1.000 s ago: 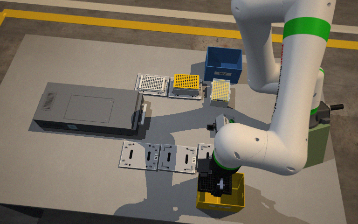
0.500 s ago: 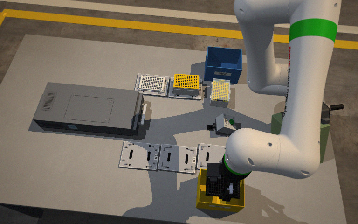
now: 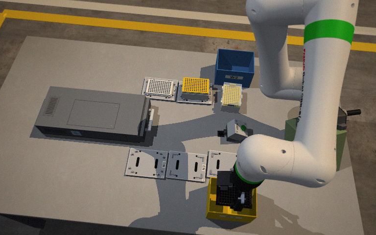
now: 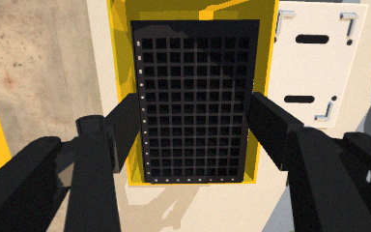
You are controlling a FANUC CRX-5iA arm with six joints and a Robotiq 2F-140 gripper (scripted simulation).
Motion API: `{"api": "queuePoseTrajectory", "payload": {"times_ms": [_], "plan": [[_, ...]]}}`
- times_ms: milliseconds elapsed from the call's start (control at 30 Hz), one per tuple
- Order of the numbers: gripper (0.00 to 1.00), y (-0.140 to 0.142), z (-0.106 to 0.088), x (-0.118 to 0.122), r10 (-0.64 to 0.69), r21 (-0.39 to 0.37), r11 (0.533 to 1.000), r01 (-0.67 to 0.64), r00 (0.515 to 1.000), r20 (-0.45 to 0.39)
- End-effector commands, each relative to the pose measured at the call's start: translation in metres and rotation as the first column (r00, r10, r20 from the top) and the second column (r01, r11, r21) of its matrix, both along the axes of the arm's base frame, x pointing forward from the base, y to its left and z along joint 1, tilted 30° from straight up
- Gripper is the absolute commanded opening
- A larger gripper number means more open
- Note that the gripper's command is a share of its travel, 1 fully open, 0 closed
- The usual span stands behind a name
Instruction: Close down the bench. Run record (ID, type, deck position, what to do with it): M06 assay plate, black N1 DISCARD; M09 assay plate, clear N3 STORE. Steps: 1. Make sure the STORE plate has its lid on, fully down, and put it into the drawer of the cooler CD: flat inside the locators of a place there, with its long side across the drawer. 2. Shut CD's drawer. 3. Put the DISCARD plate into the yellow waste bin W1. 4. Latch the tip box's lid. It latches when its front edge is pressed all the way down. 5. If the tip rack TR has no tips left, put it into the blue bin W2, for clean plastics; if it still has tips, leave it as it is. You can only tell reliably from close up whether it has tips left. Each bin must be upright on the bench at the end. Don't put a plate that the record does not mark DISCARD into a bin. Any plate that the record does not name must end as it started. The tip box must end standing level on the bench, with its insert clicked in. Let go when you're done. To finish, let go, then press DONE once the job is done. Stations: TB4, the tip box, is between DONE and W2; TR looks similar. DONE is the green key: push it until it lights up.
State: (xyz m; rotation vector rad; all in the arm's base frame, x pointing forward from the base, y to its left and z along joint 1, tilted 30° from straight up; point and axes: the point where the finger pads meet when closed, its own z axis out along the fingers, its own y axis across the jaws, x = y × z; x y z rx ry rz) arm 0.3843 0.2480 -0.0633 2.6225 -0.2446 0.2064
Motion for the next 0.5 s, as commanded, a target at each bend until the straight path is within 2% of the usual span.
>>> {"api": "queuePoseTrajectory", "payload": {"times_ms": [0, 467], "plan": [[0.1, 0.001, 0.0, 0.0, 0.001, 0.001, 1.0, -0.001, 1.0, 0.001], [0.1, -0.007, -0.013, 0.002, 0.001, 0.001, 1.0, -0.001, 1.0, 0.001]]}}
